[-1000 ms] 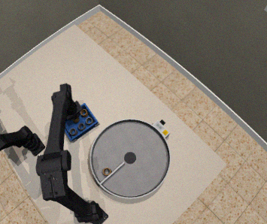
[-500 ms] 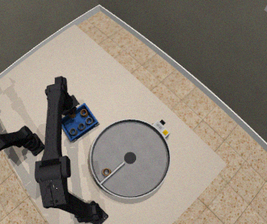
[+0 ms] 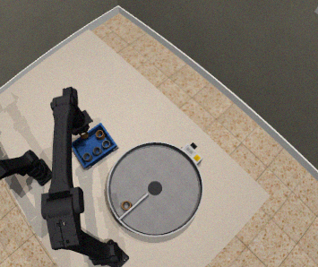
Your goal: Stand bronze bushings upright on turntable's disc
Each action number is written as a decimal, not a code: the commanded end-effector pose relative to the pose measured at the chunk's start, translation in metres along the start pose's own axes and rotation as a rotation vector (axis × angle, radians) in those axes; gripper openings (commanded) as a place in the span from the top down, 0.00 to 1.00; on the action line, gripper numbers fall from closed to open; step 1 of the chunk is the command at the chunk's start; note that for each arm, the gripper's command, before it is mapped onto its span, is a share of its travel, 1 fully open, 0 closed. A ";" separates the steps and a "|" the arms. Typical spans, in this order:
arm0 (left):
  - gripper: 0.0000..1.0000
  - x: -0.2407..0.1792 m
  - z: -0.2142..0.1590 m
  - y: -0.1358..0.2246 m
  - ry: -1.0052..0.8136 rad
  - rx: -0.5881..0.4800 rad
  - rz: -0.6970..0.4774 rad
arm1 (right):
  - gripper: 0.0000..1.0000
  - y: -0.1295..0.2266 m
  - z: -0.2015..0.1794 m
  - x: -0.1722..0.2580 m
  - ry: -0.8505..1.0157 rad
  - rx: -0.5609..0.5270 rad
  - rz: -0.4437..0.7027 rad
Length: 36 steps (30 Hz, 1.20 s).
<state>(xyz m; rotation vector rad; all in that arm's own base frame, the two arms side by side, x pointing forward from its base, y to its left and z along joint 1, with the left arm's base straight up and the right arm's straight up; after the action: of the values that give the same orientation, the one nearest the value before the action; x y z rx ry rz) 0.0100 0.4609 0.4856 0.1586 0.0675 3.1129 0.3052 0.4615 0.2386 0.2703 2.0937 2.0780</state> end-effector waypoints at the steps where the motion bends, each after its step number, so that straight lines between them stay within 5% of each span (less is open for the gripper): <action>1: 0.00 0.005 0.014 0.007 0.014 -0.044 0.012 | 1.00 0.043 0.012 0.002 0.002 -0.085 -0.026; 23: 0.00 0.005 0.014 0.007 0.014 -0.044 0.012 | 1.00 0.031 -0.006 -0.008 0.000 -0.071 -0.023; 36: 0.00 0.005 0.014 0.007 0.014 -0.044 0.012 | 1.00 0.018 -0.107 -0.029 0.000 -0.047 -0.020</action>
<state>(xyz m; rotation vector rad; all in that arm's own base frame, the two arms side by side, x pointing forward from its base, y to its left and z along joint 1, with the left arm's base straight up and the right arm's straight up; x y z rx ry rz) 0.0100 0.4609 0.4856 0.1586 0.0675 3.1129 0.2970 0.3744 0.2325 0.2958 2.1105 2.0561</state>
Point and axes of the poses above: on each arm, the point where the finger pads meet when closed, its own y axis back along the fingers, its own x axis across the jaws, z = x × y, the point moved 9 cm from there along y, back along the fingers, and after that the axes turned 5 degrees about -y, right-handed, at the moved point
